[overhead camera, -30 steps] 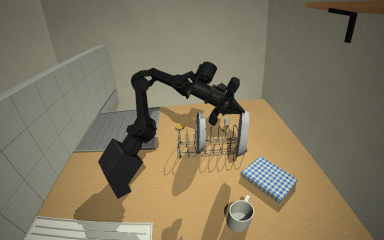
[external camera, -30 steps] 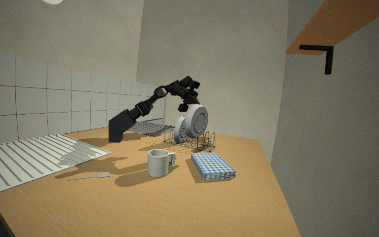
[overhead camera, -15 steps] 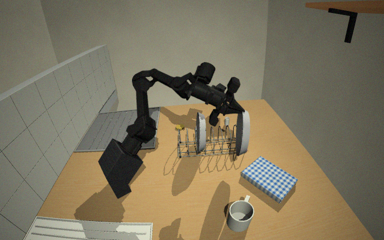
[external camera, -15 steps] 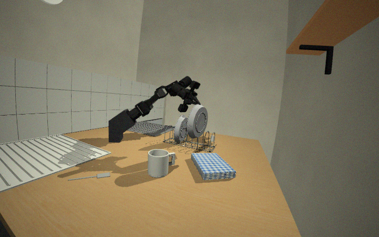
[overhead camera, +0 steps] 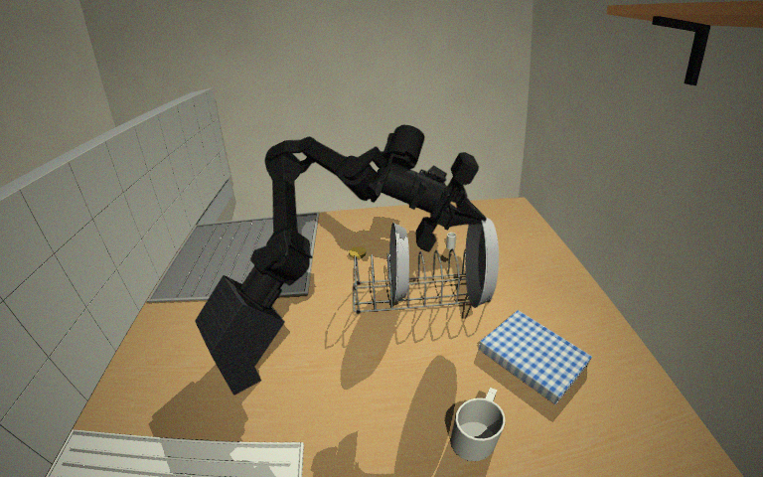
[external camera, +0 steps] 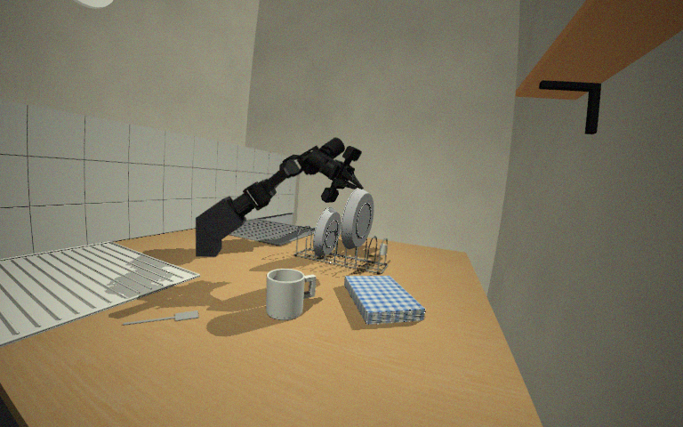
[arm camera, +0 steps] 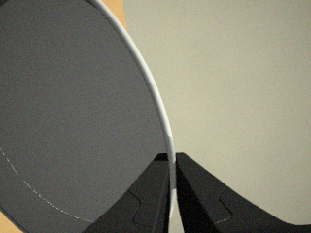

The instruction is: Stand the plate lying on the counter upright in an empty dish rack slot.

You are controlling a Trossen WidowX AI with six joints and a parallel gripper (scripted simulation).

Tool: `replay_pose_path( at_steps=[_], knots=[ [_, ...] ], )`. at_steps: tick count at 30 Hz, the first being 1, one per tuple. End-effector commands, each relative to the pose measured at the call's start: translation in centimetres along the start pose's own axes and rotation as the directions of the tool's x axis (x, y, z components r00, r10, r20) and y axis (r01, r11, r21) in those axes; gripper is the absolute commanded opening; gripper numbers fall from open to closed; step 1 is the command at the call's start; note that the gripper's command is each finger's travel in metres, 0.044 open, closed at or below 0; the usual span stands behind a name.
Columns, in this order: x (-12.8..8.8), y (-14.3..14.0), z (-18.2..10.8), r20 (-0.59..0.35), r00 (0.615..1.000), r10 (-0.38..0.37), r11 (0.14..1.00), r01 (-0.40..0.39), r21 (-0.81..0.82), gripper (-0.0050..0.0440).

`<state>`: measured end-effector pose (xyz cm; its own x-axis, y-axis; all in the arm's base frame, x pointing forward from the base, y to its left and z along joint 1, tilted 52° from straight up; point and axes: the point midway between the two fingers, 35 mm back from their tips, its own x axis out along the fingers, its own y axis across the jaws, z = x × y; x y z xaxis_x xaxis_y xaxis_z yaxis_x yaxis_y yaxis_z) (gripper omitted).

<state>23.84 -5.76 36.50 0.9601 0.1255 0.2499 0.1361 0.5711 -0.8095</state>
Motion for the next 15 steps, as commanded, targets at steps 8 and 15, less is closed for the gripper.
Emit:
replay_pose_path(
  at_steps=[8,15],
  knots=[
    [0.05,-0.02,0.39,0.061,0.998,0.000,1.000,0.002,-0.027,0.0000],
    [0.28,-0.10,0.94,0.065,0.998,-0.005,1.000,0.007,-0.026,0.0000]
  ],
)
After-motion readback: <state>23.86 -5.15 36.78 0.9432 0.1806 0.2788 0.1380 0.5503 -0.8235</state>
